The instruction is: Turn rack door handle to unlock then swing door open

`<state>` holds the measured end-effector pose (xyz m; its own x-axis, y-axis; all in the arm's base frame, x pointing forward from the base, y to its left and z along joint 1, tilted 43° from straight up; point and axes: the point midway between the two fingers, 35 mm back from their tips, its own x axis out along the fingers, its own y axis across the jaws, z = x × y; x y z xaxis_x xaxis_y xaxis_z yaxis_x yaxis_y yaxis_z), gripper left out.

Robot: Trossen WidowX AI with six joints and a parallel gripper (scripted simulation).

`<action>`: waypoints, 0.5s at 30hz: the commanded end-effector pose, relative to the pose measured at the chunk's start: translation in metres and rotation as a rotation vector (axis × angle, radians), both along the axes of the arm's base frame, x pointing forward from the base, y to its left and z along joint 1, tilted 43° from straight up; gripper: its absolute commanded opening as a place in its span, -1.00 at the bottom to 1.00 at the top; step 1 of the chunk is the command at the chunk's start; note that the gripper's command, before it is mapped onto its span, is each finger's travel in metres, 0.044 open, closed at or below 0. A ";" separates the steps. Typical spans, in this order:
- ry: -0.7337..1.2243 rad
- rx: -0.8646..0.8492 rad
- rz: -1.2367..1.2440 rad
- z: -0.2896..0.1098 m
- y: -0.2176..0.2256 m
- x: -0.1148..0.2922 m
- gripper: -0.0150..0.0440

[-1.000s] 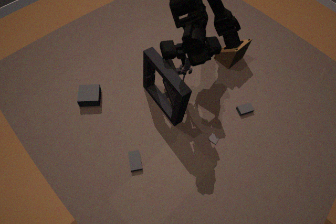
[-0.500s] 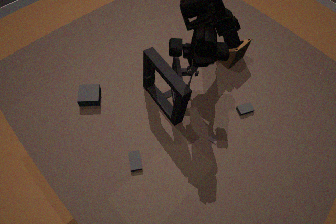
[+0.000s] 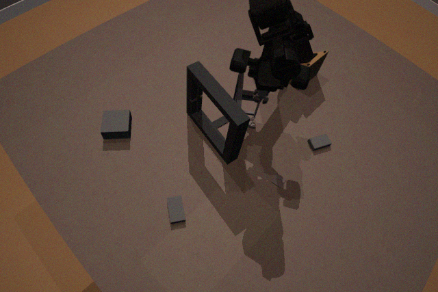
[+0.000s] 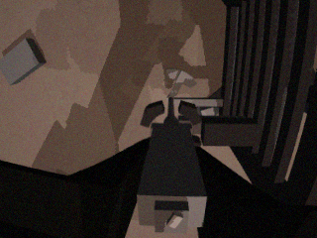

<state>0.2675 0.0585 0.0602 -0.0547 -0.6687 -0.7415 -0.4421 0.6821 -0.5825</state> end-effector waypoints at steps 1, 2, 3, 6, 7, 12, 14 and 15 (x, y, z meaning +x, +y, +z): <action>-0.058 -0.005 -0.058 -0.005 0.005 -0.001 -0.46; -0.068 -0.006 -0.070 -0.006 0.007 -0.001 -0.46; -0.078 -0.006 -0.081 -0.007 0.008 -0.001 -0.46; -0.109 -0.008 -0.115 -0.011 0.012 -0.001 -0.46; -0.119 -0.009 -0.127 -0.012 0.014 -0.002 -0.46; -0.176 -0.013 -0.189 -0.020 0.022 -0.002 -0.46; -0.198 -0.014 -0.214 -0.022 0.025 -0.002 -0.46; -0.209 -0.015 -0.226 -0.024 0.026 -0.001 -0.46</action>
<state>0.2650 0.0797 0.0405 -0.0495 -0.6706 -0.7402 -0.2168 0.7306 -0.6475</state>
